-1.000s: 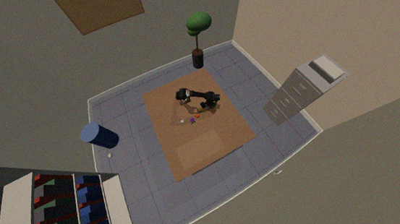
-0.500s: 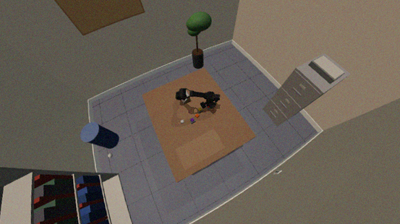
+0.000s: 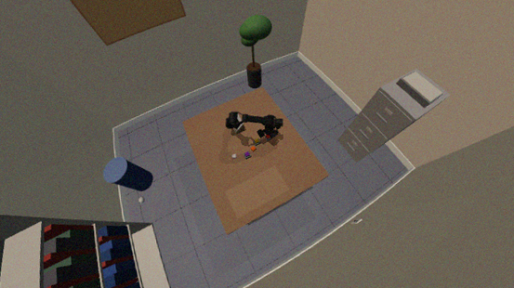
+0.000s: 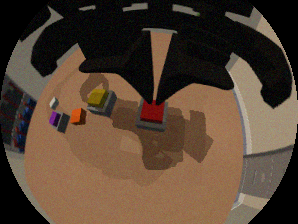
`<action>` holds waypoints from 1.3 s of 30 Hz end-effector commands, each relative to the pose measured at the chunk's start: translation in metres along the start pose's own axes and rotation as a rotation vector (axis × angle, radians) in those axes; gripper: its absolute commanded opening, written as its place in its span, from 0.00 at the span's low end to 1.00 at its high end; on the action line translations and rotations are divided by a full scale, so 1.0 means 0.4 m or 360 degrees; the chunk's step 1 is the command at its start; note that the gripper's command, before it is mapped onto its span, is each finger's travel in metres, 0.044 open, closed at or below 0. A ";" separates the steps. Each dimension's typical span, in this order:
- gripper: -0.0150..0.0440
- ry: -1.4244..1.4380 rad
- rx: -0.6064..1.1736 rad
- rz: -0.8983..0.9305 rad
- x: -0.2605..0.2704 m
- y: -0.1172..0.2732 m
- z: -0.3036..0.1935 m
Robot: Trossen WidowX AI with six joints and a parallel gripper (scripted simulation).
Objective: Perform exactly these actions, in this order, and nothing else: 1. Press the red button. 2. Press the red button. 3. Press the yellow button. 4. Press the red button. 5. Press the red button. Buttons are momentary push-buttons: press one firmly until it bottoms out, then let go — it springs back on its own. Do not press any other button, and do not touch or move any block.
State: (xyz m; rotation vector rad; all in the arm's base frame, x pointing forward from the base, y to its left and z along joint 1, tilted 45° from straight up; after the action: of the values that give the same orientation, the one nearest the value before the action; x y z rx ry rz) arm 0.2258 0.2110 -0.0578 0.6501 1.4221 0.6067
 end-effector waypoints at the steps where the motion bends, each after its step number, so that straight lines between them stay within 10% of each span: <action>1: 0.29 -0.0001 0.0014 -0.0009 -0.001 -0.016 -0.001; 39: 0.29 -0.0001 0.0013 -0.0010 -0.002 -0.080 -0.002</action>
State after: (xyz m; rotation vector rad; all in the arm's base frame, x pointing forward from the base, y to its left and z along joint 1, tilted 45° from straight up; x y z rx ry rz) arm 0.2249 0.1906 -0.0798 0.6543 1.4209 0.6008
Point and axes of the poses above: the point midway between the two fingers, 35 mm back from their tips, its own y axis back along the fingers, its own x axis across the jaws, z = x × y, the point moved 8 cm from there along y, back along the fingers, and after that the axes turned 3 degrees about -y, right-handed, at the moved point
